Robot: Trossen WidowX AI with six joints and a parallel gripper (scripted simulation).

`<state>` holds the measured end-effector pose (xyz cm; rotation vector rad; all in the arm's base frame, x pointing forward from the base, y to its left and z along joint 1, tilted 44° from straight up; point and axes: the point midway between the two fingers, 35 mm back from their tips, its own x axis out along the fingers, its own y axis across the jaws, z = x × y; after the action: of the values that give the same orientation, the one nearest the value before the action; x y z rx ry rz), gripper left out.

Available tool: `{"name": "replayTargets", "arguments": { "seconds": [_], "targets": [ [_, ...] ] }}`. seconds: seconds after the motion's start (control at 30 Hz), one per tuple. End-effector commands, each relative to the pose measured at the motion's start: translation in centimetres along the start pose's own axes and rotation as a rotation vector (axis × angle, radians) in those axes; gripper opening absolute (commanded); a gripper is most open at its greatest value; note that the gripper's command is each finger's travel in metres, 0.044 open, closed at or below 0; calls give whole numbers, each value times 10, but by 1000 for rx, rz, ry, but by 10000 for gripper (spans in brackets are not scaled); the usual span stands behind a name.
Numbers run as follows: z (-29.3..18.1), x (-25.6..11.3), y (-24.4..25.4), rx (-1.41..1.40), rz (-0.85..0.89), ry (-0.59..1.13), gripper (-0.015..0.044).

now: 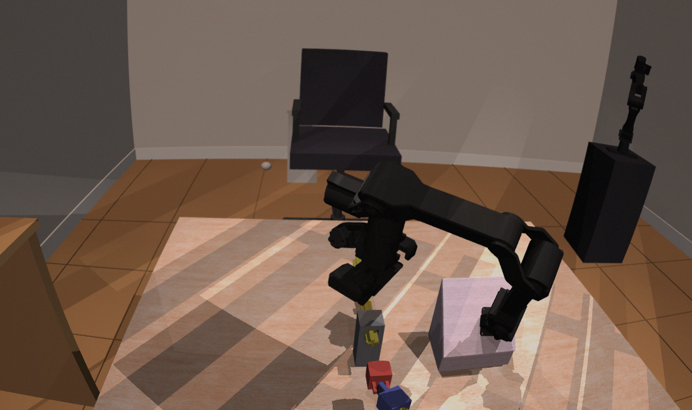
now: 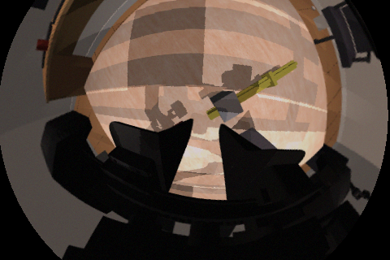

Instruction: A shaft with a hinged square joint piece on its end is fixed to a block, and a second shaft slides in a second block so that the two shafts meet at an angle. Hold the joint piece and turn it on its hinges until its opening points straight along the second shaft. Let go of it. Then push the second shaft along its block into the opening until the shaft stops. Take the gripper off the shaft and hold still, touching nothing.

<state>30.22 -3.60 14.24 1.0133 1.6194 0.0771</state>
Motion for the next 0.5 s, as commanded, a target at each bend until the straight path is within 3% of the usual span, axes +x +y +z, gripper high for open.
{"name": "replayTargets", "arguments": {
  "seconds": [0.0, 0.1, 0.47],
  "targets": [
    [21, 8, -19, 112, -12, 9, 72],
    [38, 17, -38, 213, -18, 19, 0],
    [86, 54, -114, 579, -40, 61, 0]
  ]
}}
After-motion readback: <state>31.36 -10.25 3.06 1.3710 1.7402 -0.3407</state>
